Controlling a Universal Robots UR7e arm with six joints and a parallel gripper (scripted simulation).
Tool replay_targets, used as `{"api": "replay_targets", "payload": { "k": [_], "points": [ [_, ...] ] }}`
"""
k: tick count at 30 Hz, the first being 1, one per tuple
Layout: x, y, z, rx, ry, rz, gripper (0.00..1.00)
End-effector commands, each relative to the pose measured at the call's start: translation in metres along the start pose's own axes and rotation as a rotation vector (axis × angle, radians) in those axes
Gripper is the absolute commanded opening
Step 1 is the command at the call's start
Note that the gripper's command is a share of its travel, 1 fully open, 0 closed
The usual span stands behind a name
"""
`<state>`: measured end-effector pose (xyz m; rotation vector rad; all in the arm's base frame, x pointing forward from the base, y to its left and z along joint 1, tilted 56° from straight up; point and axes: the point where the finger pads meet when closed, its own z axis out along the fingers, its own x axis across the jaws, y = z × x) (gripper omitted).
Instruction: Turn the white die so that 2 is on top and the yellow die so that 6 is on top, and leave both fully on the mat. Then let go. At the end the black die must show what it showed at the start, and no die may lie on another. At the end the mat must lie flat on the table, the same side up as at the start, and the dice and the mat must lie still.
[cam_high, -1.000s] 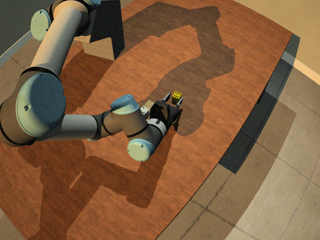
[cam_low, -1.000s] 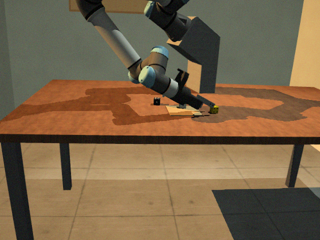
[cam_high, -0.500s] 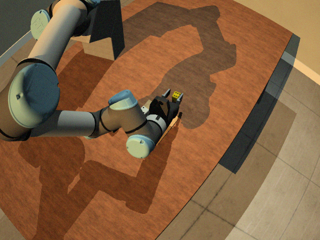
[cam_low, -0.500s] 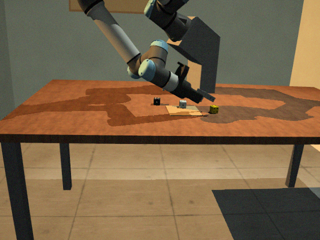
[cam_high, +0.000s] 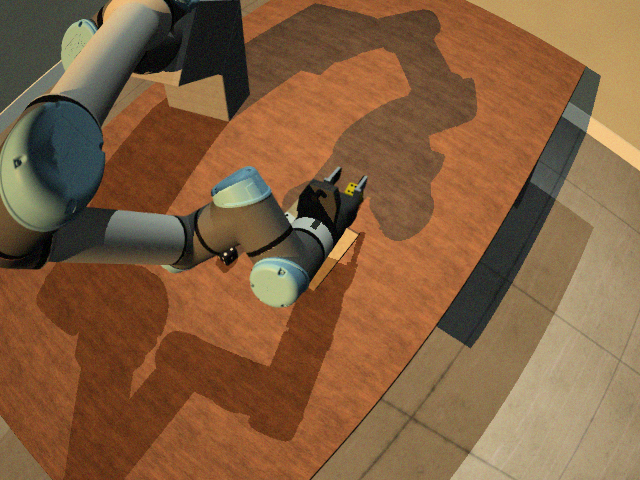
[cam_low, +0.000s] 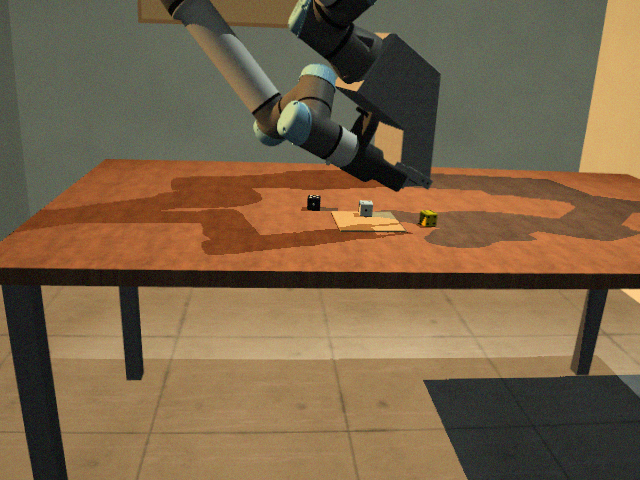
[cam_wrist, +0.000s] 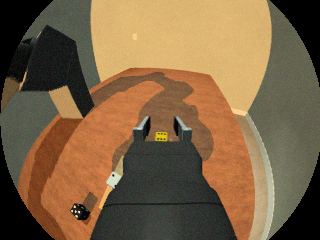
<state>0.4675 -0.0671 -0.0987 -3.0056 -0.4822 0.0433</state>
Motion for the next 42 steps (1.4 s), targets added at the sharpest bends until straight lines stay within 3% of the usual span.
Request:
{"api": "replay_targets", "payload": {
  "k": [1,8,11,19,20,22,25,29,30,34,35,40,42],
  "points": [
    [0.000,-0.001,0.000,-0.009,0.000,-0.001,0.87],
    [0.000,-0.004,0.002,-0.064,-0.002,-0.001,0.87],
    [0.000,-0.006,0.003,-0.127,0.000,-0.001,0.87],
    [0.000,-0.018,0.011,-0.397,0.000,-0.001,0.87],
    [0.000,-0.018,0.011,-0.402,0.000,0.000,0.87],
    [0.000,-0.022,0.014,-0.493,-0.002,-0.001,0.87],
    [0.000,-0.022,0.014,-0.494,-0.002,-0.001,0.87],
    [0.000,-0.030,0.018,-0.670,0.000,0.000,0.87],
    [0.000,-0.030,0.018,-0.673,0.000,0.000,0.87],
    [0.000,-0.036,0.022,-0.825,0.000,0.000,0.87],
    [0.000,-0.036,0.023,-0.826,0.000,0.000,0.87],
    [0.000,-0.042,0.027,-0.972,-0.001,0.000,0.87],
    [0.000,-0.042,0.027,-0.972,-0.001,0.000,0.87]
  ]
}}
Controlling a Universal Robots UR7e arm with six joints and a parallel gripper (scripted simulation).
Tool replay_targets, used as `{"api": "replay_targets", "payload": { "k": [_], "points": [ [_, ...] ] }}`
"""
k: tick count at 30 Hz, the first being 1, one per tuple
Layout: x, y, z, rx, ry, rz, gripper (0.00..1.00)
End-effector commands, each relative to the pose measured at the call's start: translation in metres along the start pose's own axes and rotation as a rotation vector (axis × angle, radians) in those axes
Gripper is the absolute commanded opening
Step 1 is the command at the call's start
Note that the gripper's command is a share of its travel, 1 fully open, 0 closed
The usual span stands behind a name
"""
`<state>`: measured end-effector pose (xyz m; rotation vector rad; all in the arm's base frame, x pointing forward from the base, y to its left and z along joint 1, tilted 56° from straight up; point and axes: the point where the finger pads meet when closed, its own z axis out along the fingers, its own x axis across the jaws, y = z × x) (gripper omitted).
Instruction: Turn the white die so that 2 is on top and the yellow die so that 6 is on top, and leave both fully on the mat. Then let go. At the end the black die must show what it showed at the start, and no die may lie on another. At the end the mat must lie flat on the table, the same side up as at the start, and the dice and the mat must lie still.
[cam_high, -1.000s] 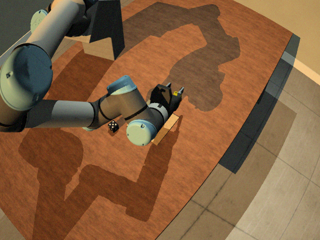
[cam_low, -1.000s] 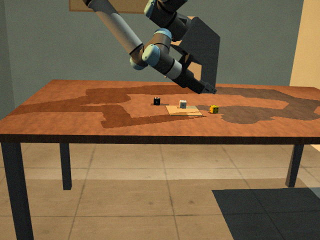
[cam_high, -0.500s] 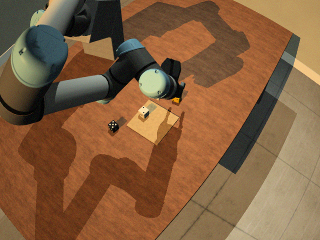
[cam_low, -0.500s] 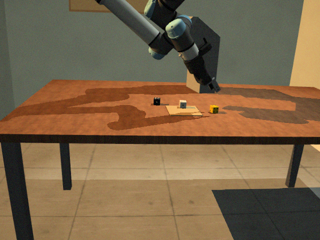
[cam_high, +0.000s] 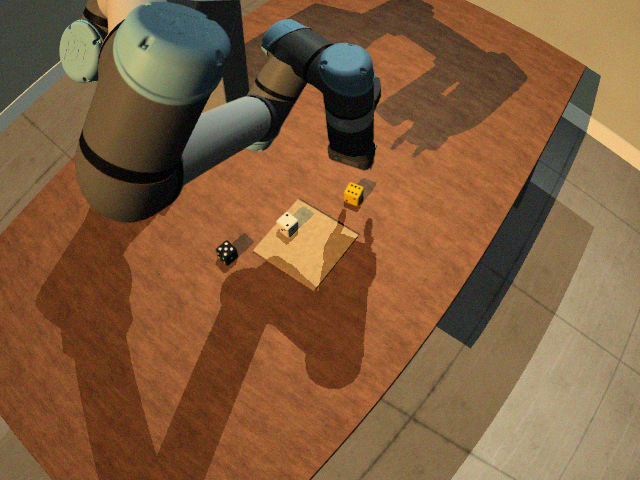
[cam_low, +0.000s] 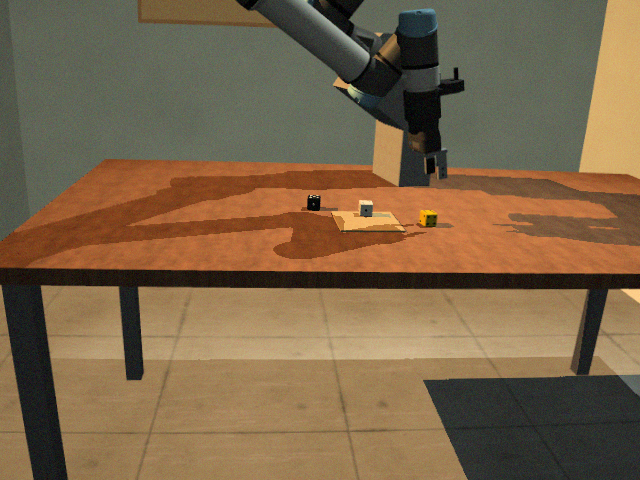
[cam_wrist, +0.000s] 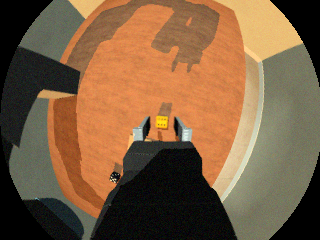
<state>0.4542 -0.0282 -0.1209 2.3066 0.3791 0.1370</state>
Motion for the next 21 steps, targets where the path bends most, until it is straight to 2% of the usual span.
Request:
{"api": "replay_targets", "payload": {
  "k": [1,4,8,12,13,21],
  "points": [
    [0.0003,-0.0034,-0.0025,-0.085,0.003,0.003,0.87],
    [0.0003,-0.0058,-0.0034,-0.135,0.003,0.003,0.87],
    [0.0002,-0.0074,-0.0043,-0.168,0.005,0.004,0.87],
    [0.0002,-0.0076,-0.0045,-0.173,0.005,0.004,0.87],
    [0.0002,-0.0076,-0.0045,-0.173,0.005,0.004,1.00],
    [0.0002,-0.0076,-0.0045,-0.173,0.005,0.004,1.00]
  ]
}}
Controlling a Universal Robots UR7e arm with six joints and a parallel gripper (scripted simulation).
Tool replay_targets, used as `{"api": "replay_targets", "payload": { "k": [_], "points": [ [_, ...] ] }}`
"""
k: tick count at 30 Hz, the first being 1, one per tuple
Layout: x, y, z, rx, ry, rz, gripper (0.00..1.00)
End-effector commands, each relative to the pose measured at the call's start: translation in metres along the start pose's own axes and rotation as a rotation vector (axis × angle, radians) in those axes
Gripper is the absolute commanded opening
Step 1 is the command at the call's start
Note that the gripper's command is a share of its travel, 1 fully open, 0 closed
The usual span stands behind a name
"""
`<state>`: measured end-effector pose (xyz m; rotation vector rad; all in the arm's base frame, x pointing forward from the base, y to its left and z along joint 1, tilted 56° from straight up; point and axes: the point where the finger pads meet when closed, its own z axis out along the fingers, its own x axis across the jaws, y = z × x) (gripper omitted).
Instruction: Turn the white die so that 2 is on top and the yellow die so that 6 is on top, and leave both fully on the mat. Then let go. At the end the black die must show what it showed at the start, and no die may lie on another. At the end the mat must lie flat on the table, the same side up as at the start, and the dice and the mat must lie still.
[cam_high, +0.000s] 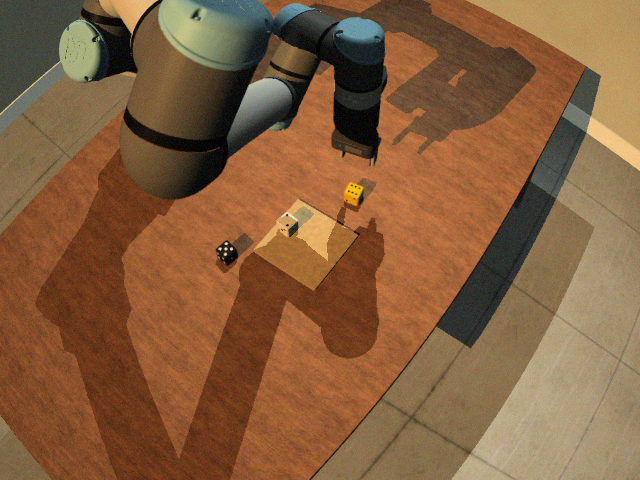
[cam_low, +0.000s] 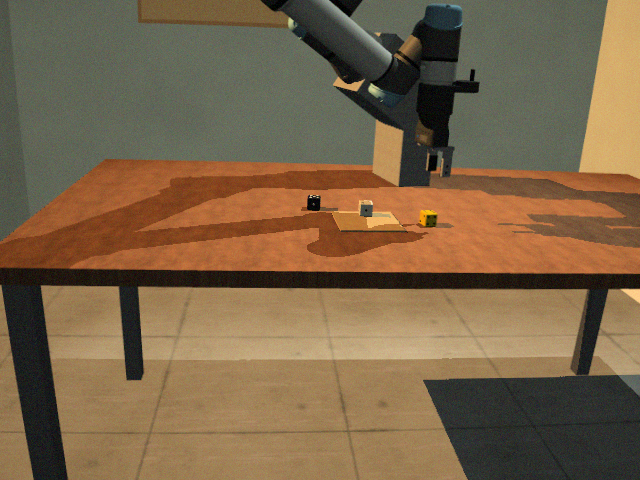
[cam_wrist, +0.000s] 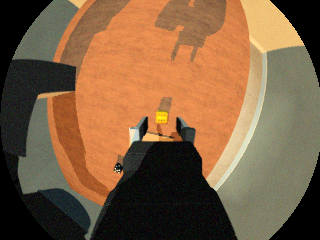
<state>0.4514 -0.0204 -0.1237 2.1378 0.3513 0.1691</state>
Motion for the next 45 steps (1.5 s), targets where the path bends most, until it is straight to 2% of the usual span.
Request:
{"api": "replay_targets", "payload": {
  "k": [1,4,10,13,14,45],
  "points": [
    [0.000,0.000,0.000,-0.001,0.001,0.001,1.00],
    [0.000,0.001,0.001,-0.001,0.001,0.009,1.00],
    [0.001,0.014,0.024,-0.004,0.001,0.104,1.00],
    [0.001,0.014,0.024,-0.004,0.001,0.105,1.00],
    [0.001,0.014,0.024,-0.004,0.001,0.105,0.87],
    [0.001,0.014,0.024,-0.004,0.001,0.105,0.87]
  ]
}}
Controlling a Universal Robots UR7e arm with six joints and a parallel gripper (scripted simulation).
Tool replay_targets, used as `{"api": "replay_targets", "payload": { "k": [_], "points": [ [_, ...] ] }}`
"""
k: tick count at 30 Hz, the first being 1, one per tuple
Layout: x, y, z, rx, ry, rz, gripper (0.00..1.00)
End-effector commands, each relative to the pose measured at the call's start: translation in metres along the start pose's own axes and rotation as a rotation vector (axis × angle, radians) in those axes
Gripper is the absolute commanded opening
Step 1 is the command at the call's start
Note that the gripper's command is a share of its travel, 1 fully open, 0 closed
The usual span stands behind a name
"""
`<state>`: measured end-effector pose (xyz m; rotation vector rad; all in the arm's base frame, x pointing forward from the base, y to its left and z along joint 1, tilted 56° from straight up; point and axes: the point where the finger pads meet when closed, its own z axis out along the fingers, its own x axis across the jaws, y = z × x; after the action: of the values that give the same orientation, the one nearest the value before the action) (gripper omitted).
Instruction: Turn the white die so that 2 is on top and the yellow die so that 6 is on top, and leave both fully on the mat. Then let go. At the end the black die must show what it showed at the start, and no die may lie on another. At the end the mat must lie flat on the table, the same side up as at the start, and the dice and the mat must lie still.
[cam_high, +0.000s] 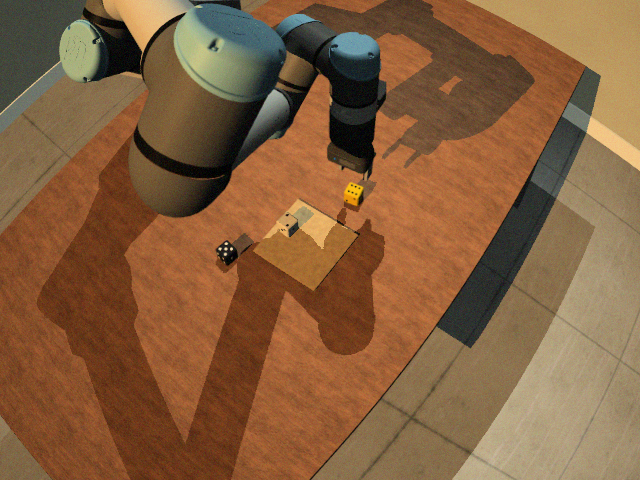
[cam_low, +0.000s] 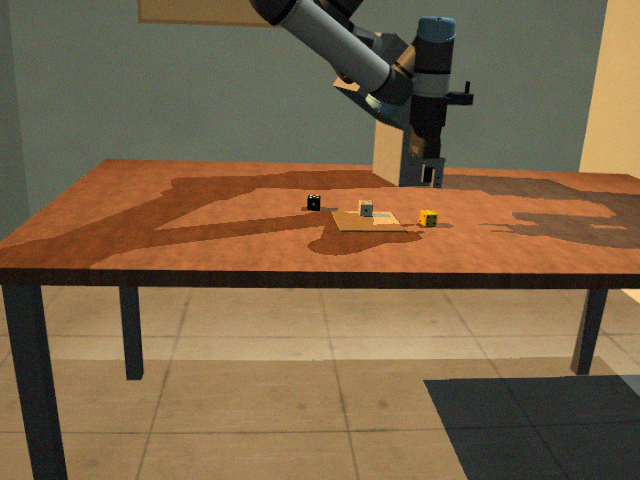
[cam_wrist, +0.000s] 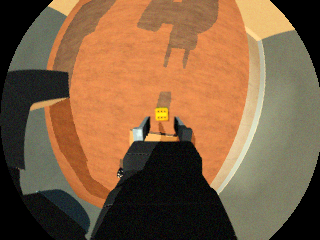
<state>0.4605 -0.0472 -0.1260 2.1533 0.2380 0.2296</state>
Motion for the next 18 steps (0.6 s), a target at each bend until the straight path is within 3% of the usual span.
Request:
{"api": "replay_targets", "payload": {
  "k": [1,18],
  "points": [
    [0.0003,0.0000,-0.0004,0.000,0.001,0.000,0.87],
    [0.0003,-0.0001,0.0047,0.003,0.001,0.001,0.87]
  ]
}}
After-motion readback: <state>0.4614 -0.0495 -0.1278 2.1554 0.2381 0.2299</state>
